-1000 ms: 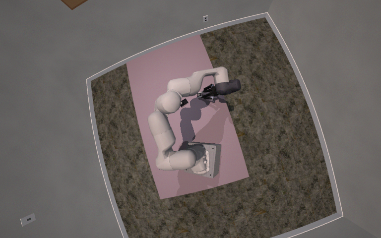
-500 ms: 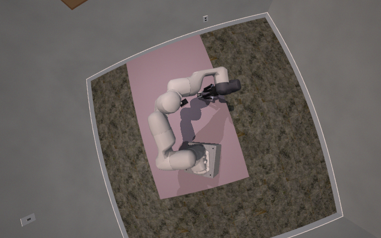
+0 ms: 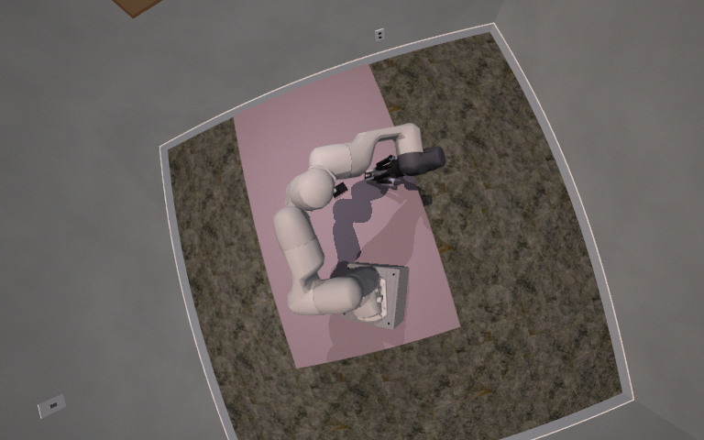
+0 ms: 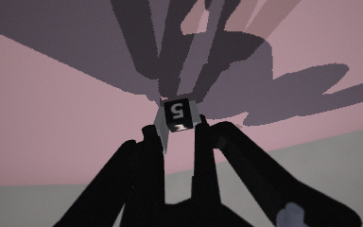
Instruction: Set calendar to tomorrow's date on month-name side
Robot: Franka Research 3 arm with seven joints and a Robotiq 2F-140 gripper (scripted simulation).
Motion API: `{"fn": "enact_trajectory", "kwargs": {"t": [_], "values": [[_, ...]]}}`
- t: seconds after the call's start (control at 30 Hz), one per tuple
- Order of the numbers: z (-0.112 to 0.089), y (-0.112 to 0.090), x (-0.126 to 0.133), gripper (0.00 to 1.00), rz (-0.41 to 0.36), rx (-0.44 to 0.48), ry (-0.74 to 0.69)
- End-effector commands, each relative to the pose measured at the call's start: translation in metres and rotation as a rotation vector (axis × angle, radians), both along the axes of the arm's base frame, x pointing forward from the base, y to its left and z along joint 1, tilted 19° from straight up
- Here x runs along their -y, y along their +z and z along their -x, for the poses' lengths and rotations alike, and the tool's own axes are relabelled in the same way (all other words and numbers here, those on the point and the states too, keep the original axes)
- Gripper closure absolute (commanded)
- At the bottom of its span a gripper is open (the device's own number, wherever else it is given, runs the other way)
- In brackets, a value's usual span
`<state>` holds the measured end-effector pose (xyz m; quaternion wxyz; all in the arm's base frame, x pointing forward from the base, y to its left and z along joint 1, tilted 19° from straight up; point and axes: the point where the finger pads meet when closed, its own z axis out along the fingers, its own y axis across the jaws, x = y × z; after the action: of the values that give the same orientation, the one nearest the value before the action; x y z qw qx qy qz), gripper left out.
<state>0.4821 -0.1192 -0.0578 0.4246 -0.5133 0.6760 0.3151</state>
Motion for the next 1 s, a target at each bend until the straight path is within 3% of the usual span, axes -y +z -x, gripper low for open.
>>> {"fn": "enact_trajectory", "kwargs": {"t": [0.0,0.4,0.43,0.97], "values": [[-0.0011,-0.0009,0.0,0.79,0.003,0.007,0.003],[-0.0011,-0.0009,0.0,0.72,0.003,0.007,0.003],[-0.0011,-0.0009,0.0,0.6,0.003,0.007,0.003],[-0.0011,-0.0009,0.0,0.6,0.003,0.007,0.003]]}}
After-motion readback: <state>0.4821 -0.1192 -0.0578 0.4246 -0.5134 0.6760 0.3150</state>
